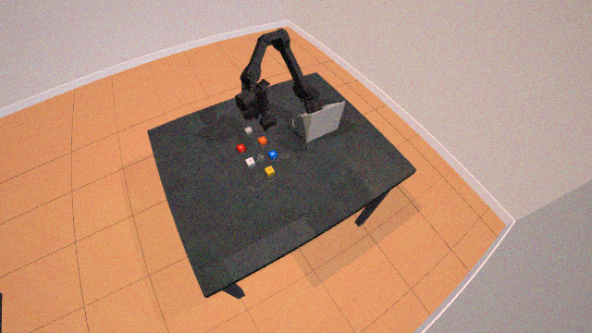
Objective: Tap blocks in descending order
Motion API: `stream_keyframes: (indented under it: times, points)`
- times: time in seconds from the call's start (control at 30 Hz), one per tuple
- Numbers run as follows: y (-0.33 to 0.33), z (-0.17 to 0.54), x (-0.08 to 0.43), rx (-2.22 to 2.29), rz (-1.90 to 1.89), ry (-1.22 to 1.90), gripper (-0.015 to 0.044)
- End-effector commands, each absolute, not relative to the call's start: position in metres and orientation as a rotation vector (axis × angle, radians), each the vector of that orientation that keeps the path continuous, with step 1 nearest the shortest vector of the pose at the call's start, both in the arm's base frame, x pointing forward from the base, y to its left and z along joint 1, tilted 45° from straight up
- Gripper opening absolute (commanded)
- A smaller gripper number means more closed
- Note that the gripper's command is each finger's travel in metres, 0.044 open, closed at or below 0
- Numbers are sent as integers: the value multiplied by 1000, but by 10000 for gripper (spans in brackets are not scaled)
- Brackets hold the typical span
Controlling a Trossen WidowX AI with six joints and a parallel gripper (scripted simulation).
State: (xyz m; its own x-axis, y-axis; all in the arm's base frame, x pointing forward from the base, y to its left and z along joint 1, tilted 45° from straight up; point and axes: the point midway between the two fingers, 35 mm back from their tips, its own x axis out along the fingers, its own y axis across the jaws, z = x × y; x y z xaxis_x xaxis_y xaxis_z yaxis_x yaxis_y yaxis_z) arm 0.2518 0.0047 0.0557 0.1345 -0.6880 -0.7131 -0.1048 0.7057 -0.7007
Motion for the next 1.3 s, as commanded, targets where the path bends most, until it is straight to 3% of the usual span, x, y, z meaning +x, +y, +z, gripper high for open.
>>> stream_keyframes:
  times: [0.0,0.3,0.57,1.27]
  points:
    - [5,54,251,-708,-482,1394,400]
    - [7,53,251,-707,-482,1394,400]
    - [73,-11,244,-703,-479,1394,400]
    - [75,-13,243,-704,-479,1394,400]
